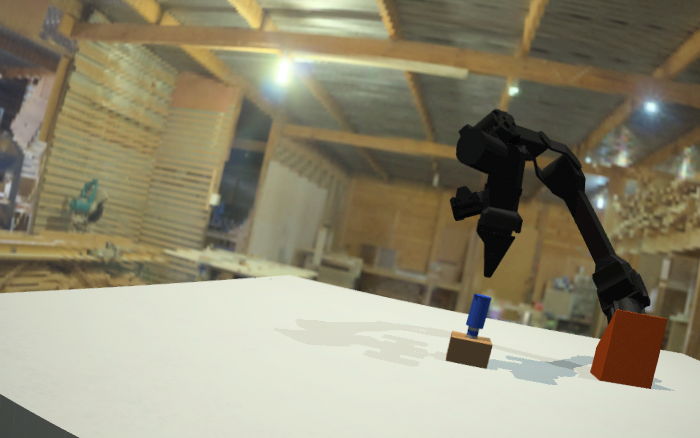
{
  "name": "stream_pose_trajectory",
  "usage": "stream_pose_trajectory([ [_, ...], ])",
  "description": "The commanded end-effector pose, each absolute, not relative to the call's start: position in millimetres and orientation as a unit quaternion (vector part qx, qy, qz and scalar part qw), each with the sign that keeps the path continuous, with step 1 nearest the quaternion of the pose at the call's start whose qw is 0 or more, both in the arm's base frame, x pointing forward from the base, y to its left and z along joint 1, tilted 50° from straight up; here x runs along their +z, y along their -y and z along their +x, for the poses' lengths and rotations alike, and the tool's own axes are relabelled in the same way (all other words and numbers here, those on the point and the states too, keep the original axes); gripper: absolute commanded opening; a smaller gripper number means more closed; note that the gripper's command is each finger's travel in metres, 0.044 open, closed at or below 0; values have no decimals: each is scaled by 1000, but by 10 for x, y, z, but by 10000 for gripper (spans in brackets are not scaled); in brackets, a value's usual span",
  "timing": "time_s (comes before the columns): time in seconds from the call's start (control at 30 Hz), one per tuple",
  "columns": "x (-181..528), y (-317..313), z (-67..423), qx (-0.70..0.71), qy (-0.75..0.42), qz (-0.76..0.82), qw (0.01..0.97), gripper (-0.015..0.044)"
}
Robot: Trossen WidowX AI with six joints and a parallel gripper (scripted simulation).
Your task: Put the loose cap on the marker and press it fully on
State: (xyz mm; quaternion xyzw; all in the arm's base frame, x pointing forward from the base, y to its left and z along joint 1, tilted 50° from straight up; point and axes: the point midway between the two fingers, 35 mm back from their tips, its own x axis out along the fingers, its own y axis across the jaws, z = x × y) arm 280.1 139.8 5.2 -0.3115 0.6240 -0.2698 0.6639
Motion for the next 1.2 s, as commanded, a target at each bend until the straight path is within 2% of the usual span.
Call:
stream_pose_trajectory([
  [0.0,52,-1397,2806,-266,-625,-315,663,0],
  [1.17,-188,-1143,2847,-265,-621,-314,667,0],
])
